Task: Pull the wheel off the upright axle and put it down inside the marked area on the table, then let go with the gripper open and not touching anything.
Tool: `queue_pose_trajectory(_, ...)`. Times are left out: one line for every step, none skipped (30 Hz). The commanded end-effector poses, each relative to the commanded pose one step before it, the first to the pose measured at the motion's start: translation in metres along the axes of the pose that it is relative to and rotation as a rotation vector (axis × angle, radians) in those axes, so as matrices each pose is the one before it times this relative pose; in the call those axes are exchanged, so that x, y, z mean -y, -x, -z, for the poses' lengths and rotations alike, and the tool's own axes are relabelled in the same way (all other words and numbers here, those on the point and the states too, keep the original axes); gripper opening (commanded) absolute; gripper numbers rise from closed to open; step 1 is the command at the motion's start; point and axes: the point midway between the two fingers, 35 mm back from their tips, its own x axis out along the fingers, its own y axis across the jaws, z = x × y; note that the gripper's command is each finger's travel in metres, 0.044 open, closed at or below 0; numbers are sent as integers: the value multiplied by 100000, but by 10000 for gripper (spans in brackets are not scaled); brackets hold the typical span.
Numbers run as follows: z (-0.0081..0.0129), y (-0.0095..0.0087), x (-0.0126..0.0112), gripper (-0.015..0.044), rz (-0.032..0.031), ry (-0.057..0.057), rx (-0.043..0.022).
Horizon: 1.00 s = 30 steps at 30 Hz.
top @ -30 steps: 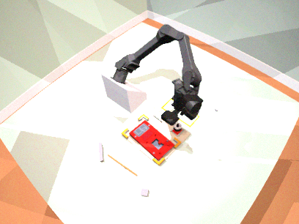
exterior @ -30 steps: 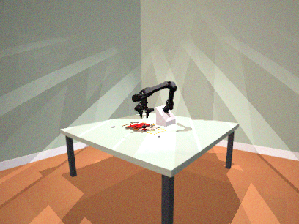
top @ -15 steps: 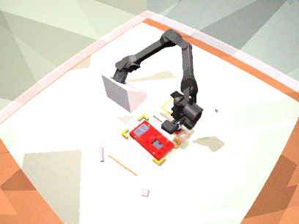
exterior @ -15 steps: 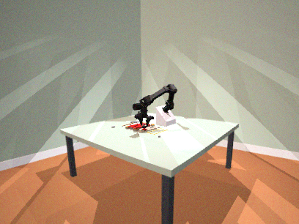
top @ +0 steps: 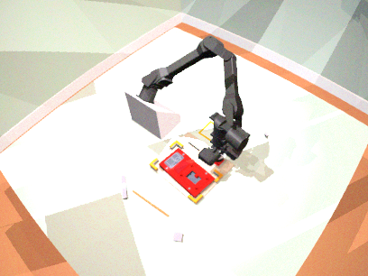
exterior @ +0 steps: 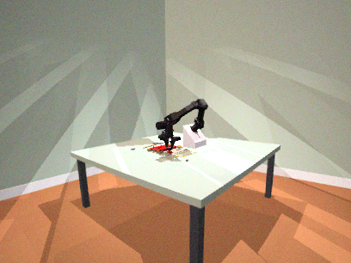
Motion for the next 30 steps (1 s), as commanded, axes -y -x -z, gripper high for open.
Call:
queue_pose_trajectory(-16,12,-41,83,-42,275,-88)
queue_pose_trajectory(-1,21,1,56,-2,-6,2)
queue_pose_trajectory(-1,27,1,30,-2,-7,3)
queue_pose_trajectory(-1,31,2,4,-2,-8,3)
queue_pose_trajectory(-2,32,2,0,-2,-9,3)
queue_pose_trajectory(-2,33,2,0,-2,-9,3)
queue_pose_trajectory(-1,33,2,0,-2,-9,3)
queue_pose_trajectory(-1,33,2,0,-3,-9,3)
queue_pose_trajectory(-1,33,2,0,-3,-9,3)
queue_pose_trajectory(-1,33,2,0,-3,-9,3)
queue_pose_trajectory(-1,33,2,0,-3,-9,3)
queue_pose_trajectory(-1,33,2,0,-3,-9,3)
queue_pose_trajectory(-1,33,2,0,-3,-9,3)
queue_pose_trajectory(-1,33,1,0,-3,-9,3)
queue_pose_trajectory(-1,33,1,0,-3,-9,3)
queue_pose_trajectory(-1,33,1,0,-3,-9,3)
queue_pose_trajectory(-1,33,1,0,-3,-9,3)
queue_pose_trajectory(-1,33,1,0,-3,-9,3)
queue_pose_trajectory(-1,33,1,0,-3,-9,3)
queue_pose_trajectory(-1,33,1,0,-3,-9,3)
queue_pose_trajectory(-1,33,1,0,-3,-9,3)
queue_pose_trajectory(-1,33,1,0,-3,-9,3)
queue_pose_trajectory(-1,33,1,0,-3,-9,3)
queue_pose_trajectory(-1,33,1,0,-3,-9,3)
queue_pose_trajectory(-1,33,1,0,-3,-9,3)
queue_pose_trajectory(-1,33,1,0,-3,-9,3)
queue_pose_trajectory(-1,33,1,0,-3,-9,3)
queue_pose_trajectory(-1,33,1,0,-3,-9,3)
queue_pose_trajectory(-1,33,1,0,-3,-9,3)
queue_pose_trajectory(-1,33,1,0,-3,-9,3)
